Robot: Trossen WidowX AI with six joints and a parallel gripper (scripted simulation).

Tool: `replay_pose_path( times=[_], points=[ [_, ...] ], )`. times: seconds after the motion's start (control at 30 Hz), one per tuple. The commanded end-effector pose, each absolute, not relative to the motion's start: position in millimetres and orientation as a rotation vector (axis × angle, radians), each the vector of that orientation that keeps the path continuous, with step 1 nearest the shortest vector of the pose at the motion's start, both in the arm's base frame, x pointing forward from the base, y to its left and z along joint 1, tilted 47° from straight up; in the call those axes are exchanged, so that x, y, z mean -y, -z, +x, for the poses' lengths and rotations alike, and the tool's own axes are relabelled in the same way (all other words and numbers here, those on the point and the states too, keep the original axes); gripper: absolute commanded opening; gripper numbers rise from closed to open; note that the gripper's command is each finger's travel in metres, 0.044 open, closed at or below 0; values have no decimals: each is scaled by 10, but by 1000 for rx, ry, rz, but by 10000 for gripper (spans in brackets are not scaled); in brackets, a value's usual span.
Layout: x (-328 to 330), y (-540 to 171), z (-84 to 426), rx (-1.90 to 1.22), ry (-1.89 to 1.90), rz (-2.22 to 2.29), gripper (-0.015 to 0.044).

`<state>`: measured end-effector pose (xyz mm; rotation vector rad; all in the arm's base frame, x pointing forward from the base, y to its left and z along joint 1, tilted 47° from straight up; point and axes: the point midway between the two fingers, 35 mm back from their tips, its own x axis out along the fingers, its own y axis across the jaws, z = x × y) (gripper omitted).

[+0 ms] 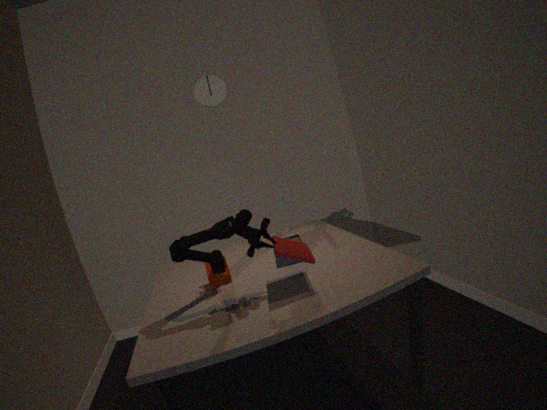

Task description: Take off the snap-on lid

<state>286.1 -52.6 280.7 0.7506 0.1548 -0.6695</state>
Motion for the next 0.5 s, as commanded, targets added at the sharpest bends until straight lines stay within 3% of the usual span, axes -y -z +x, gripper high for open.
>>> replay_pose_path(
  times=[0.0,0.47],
  points=[
    [529,-2791,2864,-156,657,752,0],
    [612,-2718,2868,-155,657,752,0]
  ],
)
